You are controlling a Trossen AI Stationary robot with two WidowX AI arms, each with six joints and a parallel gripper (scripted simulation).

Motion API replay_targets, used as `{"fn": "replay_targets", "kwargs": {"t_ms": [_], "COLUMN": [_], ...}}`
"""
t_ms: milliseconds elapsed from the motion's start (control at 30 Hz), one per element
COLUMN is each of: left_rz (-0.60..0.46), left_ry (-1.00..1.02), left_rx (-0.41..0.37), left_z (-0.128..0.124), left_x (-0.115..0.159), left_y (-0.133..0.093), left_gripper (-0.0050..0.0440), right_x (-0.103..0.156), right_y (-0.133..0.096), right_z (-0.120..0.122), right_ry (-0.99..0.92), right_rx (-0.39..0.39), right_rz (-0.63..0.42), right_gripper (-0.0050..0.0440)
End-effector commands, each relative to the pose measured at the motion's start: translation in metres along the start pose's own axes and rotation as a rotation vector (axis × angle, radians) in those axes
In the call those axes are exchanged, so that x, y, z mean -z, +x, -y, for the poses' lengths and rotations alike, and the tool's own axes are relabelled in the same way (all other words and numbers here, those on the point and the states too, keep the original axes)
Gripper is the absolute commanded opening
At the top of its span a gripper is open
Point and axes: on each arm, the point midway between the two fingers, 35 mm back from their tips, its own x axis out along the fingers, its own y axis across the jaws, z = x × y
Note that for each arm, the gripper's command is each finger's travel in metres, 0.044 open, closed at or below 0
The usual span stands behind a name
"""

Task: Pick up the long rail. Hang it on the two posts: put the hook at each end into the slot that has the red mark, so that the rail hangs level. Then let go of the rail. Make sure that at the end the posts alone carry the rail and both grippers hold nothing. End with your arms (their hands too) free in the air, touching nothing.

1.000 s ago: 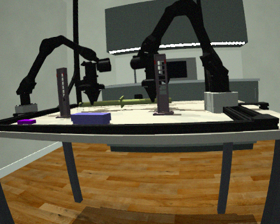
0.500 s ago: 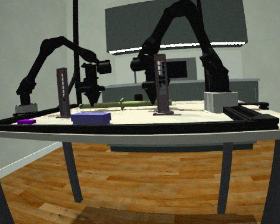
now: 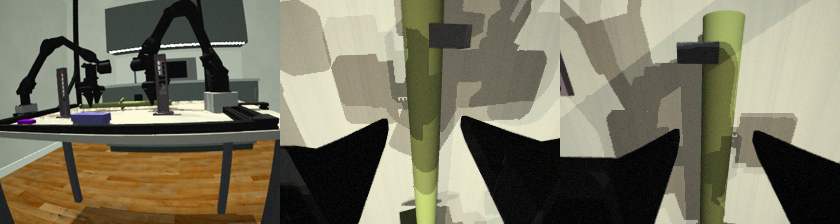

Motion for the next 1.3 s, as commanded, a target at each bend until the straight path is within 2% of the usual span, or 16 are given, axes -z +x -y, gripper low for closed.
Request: {"fn": "replay_targets", "kwargs": {"t_ms": [0, 67, 100, 233, 400, 467, 1267], "left_rz": [0.000, 0.000, 0.000, 0.000, 0.000, 0.000, 0.000], "left_ry": [0.000, 0.000, 0.000, 0.000, 0.000, 0.000, 0.000], "left_rx": [0.000, 0.000, 0.000, 0.000, 0.000, 0.000, 0.000], "left_z": [0.000, 0.000, 0.000, 0.000, 0.001, 0.001, 0.001], "left_x": [0.000, 0.000, 0.000, 0.000, -0.002, -0.002, -0.002], "left_y": [0.000, 0.000, 0.000, -0.001, -0.031, -0.035, -0.035], "left_gripper": [0.0384, 0.0432, 0.0440, 0.0440, 0.0440, 0.0440, 0.0440], "right_x": [0.000, 0.000, 0.000, 0.000, -0.001, -0.002, -0.002], "right_y": [0.000, 0.000, 0.000, -0.001, -0.029, -0.034, -0.034], "right_z": [0.000, 0.000, 0.000, 0.000, -0.001, -0.001, -0.001], "right_ry": [0.000, 0.000, 0.000, 0.000, 0.000, 0.000, 0.000], "right_rx": [0.000, 0.000, 0.000, 0.000, 0.000, 0.000, 0.000], "right_rz": [0.000, 0.000, 0.000, 0.000, 0.000, 0.000, 0.000], "right_gripper": [0.0384, 0.0432, 0.0440, 0.0440, 0.0440, 0.0440, 0.0440]}}
